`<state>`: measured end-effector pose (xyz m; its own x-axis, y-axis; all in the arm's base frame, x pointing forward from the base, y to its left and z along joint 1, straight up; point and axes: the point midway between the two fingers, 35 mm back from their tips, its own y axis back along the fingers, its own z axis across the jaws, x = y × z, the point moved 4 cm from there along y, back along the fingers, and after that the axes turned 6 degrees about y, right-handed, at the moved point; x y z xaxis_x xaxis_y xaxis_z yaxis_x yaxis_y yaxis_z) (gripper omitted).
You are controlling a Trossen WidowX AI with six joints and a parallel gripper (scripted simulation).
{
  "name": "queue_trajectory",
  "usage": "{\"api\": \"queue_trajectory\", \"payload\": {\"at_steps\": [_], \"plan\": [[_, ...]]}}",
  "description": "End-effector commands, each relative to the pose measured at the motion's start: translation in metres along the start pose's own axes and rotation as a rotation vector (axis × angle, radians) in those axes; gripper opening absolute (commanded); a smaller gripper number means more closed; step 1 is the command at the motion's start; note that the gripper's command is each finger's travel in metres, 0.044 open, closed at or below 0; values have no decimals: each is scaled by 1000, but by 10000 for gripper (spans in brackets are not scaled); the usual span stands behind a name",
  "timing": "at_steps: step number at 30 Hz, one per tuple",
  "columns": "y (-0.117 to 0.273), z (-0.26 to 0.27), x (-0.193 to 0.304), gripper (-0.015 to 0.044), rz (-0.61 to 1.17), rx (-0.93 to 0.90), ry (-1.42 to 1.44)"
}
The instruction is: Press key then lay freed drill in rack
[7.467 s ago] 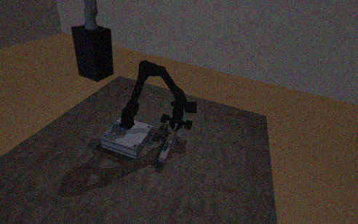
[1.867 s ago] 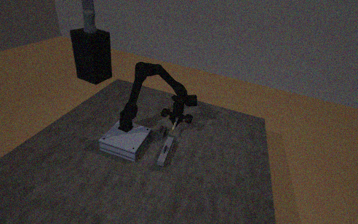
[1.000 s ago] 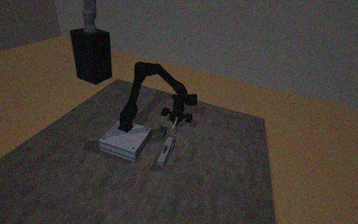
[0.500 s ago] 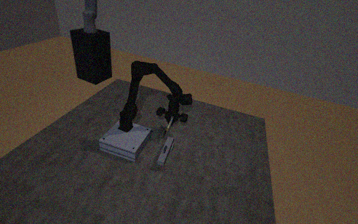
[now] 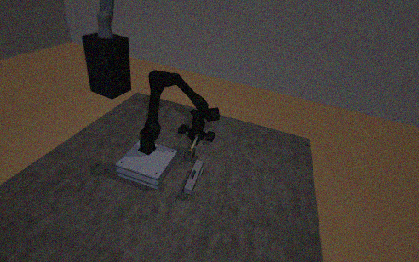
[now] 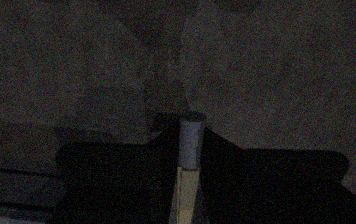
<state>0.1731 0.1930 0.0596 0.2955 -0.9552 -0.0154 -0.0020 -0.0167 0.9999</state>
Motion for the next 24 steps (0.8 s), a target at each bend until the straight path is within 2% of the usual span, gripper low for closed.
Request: {"api": "queue_trajectory", "payload": {"at_steps": [1,8,24], "plan": [[3,7,-3,0,-5,12,-4],[6,15,-6,0,-5,12,-4],[-20,12,-6,0,-5,12,-4]]}}
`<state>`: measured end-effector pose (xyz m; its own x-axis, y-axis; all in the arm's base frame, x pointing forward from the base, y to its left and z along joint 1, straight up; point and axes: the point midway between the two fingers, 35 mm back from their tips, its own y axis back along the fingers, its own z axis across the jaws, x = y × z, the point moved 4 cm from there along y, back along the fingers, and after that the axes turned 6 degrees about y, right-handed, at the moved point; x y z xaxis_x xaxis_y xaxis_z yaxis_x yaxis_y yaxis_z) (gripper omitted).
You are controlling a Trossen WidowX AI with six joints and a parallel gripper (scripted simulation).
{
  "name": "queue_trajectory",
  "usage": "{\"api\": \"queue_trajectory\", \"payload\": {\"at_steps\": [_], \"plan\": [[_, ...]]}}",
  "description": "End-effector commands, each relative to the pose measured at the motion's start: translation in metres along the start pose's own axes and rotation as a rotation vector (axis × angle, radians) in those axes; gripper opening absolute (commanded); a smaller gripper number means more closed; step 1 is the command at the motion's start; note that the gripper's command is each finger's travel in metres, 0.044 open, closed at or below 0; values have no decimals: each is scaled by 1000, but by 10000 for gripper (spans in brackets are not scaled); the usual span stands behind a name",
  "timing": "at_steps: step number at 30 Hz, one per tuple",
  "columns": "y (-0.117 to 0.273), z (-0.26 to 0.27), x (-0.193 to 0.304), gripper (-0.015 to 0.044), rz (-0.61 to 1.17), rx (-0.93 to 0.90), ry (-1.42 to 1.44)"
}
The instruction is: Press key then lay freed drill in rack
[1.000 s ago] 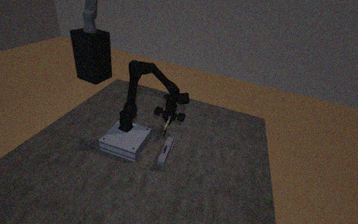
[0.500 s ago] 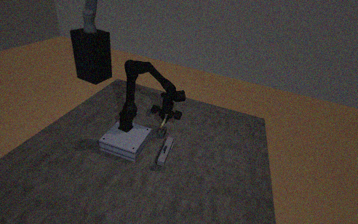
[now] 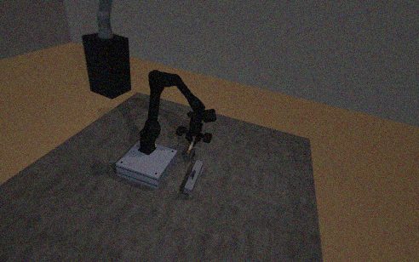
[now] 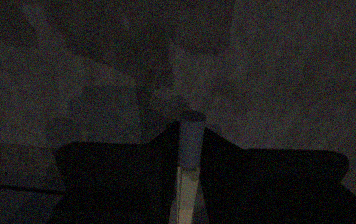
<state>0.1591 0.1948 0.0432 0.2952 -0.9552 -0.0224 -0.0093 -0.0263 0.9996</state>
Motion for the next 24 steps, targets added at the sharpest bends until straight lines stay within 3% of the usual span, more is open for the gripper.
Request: {"api": "queue_trajectory", "payload": {"at_steps": [1,24], "plan": [[-4,0,0,0,2,2,-4],[-29,-1,0,0,2,2,-4]]}}
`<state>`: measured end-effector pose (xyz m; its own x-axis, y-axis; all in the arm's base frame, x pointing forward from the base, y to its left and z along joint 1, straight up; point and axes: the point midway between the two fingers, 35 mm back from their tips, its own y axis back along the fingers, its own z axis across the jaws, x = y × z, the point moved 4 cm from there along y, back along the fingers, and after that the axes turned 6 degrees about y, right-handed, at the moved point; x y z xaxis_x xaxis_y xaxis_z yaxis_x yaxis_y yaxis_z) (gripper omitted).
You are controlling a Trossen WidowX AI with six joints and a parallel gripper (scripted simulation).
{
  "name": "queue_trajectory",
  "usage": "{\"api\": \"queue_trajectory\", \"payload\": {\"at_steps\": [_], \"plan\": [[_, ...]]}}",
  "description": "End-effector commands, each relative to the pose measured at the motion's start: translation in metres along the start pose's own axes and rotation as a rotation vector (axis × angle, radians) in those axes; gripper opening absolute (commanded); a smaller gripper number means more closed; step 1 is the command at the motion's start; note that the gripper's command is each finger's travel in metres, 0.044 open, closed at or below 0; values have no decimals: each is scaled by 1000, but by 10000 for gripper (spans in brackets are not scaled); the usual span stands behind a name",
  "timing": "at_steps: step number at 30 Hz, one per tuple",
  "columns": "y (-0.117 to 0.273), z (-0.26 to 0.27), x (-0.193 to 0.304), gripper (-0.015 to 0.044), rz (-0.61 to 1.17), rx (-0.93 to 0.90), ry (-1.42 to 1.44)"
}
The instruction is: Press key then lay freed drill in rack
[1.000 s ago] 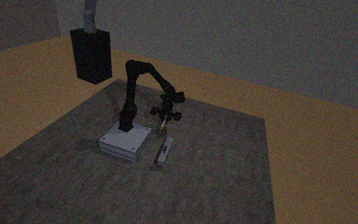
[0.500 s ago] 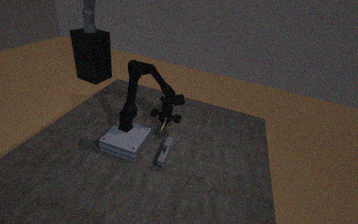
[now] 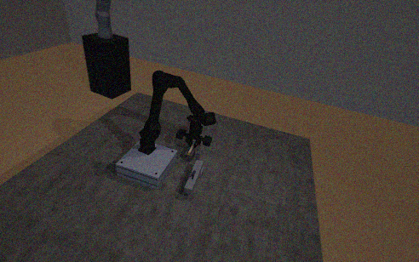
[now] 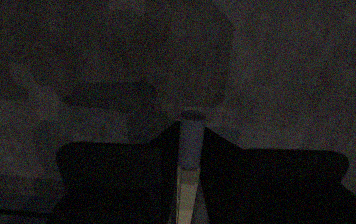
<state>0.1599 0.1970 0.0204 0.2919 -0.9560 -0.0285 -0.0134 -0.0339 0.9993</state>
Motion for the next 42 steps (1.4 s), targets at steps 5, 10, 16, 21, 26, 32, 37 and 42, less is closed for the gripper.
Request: {"api": "queue_trajectory", "payload": {"at_steps": [5,10,16,21,26,32,37,42], "plan": [[-10,0,1,0,8,-5,-1],[-4,0,0,79,-2,-1,0],[-4,0,0,236,-2,-1,0],[-4,0,0,368,-2,-1,0],[4,0,-1,440,2,-2,0],[29,3,0,440,8,-4,-1],[47,2,-1,440,8,-4,-1],[65,1,-1,440,8,-4,-1]]}}
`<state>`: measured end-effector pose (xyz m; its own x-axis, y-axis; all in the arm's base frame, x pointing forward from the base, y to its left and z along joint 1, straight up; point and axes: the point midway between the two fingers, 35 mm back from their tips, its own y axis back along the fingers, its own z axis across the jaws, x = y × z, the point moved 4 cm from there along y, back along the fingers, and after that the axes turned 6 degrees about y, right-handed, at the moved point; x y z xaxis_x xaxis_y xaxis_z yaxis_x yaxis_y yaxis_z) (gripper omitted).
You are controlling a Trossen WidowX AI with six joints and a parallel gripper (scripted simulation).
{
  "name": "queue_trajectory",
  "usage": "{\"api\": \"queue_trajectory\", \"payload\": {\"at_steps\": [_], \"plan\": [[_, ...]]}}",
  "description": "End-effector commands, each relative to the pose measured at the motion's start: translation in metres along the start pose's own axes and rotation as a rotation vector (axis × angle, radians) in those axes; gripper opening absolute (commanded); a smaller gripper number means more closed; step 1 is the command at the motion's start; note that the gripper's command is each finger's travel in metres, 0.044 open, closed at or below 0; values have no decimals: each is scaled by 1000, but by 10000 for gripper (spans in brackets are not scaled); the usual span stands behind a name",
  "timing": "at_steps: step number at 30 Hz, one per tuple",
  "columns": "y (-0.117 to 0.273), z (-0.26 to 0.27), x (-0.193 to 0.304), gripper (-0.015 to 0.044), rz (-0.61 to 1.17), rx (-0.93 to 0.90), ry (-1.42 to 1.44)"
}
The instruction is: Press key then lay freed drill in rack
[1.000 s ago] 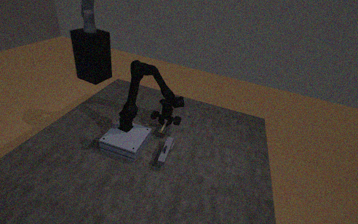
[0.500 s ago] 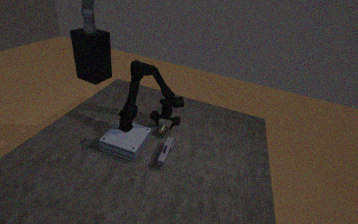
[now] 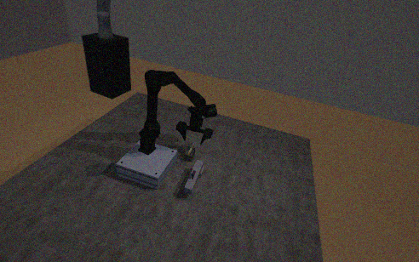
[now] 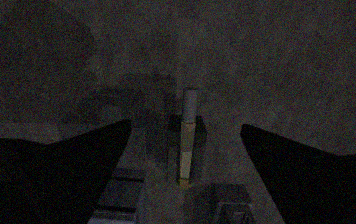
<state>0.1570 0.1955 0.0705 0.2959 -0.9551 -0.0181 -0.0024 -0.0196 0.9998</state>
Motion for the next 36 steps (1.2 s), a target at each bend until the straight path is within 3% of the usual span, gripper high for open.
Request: {"api": "queue_trajectory", "payload": {"at_steps": [1,8,22,29,36], "plan": [[18,-2,0,440,-3,11,-5],[22,-3,-7,440,-33,26,1],[135,16,-116,440,-683,318,103],[177,36,-136,440,-879,355,157],[254,82,-153,440,-1225,396,319]]}}
